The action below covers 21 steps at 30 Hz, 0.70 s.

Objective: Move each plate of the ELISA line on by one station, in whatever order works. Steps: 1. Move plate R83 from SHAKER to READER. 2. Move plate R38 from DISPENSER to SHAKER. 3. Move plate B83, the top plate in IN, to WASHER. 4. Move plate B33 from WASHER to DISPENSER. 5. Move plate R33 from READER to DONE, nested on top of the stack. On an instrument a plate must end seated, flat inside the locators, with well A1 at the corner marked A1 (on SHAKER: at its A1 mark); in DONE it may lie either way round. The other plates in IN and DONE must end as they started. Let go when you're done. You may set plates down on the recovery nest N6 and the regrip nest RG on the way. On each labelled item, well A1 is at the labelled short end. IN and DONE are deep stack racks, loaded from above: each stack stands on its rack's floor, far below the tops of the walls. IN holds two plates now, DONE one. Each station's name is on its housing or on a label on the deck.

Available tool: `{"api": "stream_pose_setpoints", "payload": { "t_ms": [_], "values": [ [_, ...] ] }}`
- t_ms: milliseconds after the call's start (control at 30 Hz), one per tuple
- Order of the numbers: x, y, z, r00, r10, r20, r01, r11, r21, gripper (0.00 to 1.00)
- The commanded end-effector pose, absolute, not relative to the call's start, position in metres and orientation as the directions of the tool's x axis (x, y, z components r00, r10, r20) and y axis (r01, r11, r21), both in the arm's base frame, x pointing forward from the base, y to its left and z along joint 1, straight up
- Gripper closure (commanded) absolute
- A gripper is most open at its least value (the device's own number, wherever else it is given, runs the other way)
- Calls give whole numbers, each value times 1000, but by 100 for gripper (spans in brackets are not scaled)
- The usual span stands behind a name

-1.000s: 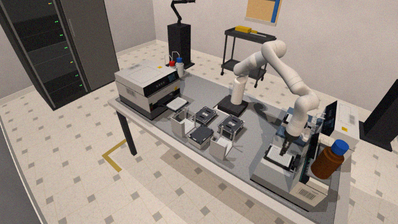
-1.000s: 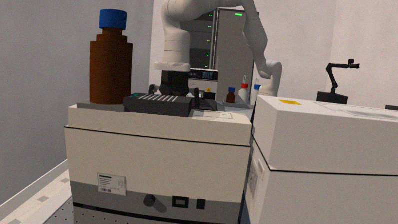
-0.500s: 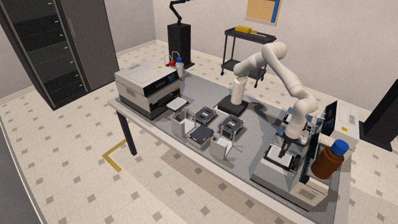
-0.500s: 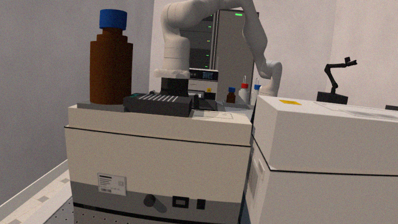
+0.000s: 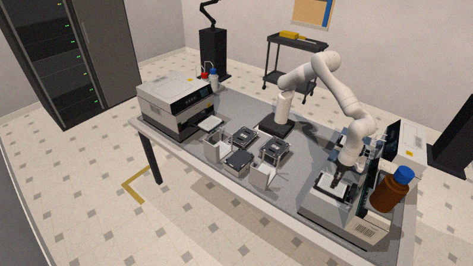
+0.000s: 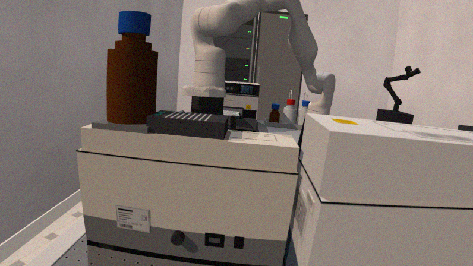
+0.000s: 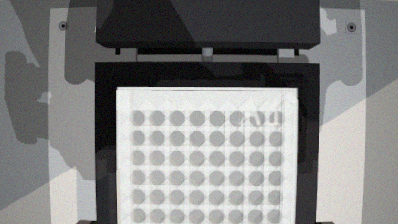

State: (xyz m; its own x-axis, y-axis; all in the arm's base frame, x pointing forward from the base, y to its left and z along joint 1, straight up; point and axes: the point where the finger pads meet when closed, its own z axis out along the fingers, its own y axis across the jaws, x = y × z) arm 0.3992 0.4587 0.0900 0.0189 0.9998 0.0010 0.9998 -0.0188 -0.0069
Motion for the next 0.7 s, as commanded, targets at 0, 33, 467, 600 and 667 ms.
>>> {"api": "stream_pose_setpoints", "payload": {
  "t_ms": [0, 33, 467, 600, 667],
  "values": [
    [399, 459, 89, 26, 1000, 2, 1000, -26, -4, 0],
    [399, 459, 89, 26, 1000, 2, 1000, -26, -4, 0],
    [400, 459, 82, 27, 1000, 0, 1000, -27, -3, 0],
    [399, 459, 78, 26, 1000, 0, 1000, -26, -3, 0],
    [399, 459, 77, 26, 1000, 1, 1000, -26, -3, 0]
  ]
}}
